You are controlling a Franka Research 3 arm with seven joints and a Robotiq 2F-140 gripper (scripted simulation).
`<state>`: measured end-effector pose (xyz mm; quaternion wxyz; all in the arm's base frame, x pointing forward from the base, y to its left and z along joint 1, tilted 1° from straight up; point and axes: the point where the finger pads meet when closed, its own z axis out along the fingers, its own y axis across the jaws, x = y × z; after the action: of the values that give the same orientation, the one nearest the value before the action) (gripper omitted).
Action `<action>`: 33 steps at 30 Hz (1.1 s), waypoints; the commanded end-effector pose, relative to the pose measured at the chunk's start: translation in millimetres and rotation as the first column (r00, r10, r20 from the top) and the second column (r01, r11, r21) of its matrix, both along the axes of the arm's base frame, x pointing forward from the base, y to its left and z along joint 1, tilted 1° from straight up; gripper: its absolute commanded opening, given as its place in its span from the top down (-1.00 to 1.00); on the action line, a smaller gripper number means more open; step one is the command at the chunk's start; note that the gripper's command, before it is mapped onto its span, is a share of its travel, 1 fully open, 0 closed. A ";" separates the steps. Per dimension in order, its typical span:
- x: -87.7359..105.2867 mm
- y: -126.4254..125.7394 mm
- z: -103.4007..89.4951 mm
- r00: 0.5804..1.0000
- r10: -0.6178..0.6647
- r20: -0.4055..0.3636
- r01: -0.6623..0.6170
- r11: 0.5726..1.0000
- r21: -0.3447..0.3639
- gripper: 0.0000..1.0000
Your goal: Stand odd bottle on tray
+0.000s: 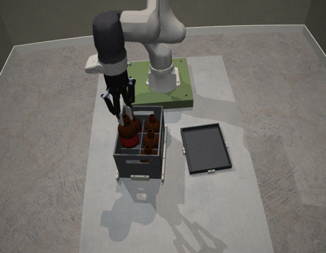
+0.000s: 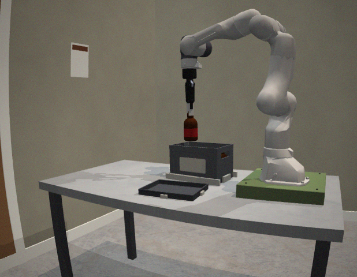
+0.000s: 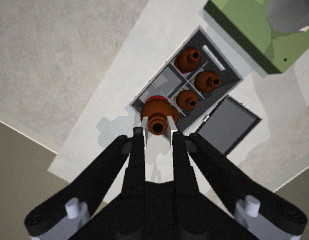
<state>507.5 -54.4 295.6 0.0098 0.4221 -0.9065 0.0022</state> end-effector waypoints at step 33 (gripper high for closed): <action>-16.7 42.7 1.6 1.000 -0.009 0.005 0.009 1.000 0.001 0.80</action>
<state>490.7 -18.5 295.3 0.0113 0.4259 -0.9047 0.0023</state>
